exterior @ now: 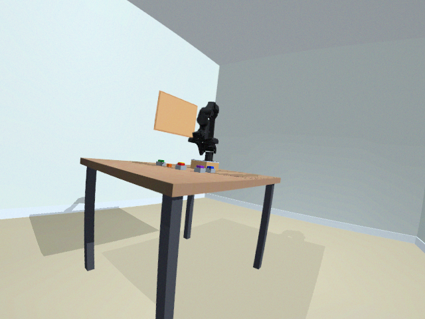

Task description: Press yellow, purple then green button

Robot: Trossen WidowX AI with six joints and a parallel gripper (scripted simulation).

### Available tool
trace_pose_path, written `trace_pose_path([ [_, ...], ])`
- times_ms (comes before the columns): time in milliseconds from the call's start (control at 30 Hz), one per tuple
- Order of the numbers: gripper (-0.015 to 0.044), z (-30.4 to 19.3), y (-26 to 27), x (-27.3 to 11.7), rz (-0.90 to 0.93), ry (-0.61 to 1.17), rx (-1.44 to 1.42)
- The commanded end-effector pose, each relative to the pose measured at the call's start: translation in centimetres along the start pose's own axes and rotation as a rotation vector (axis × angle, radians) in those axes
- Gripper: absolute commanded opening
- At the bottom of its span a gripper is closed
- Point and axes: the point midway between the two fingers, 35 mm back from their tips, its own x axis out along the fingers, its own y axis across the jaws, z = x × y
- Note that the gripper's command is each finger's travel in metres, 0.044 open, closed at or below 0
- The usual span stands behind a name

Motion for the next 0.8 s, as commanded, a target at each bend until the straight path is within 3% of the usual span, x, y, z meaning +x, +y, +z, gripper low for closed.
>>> trace_pose_path([
  [0,0.0020,-0.8,-0.3,3.3,-0.017,0.030,0.004],
  [767,0.0020,-0.9,-0.3,6.3,-0.017,0.030,0.004],
])
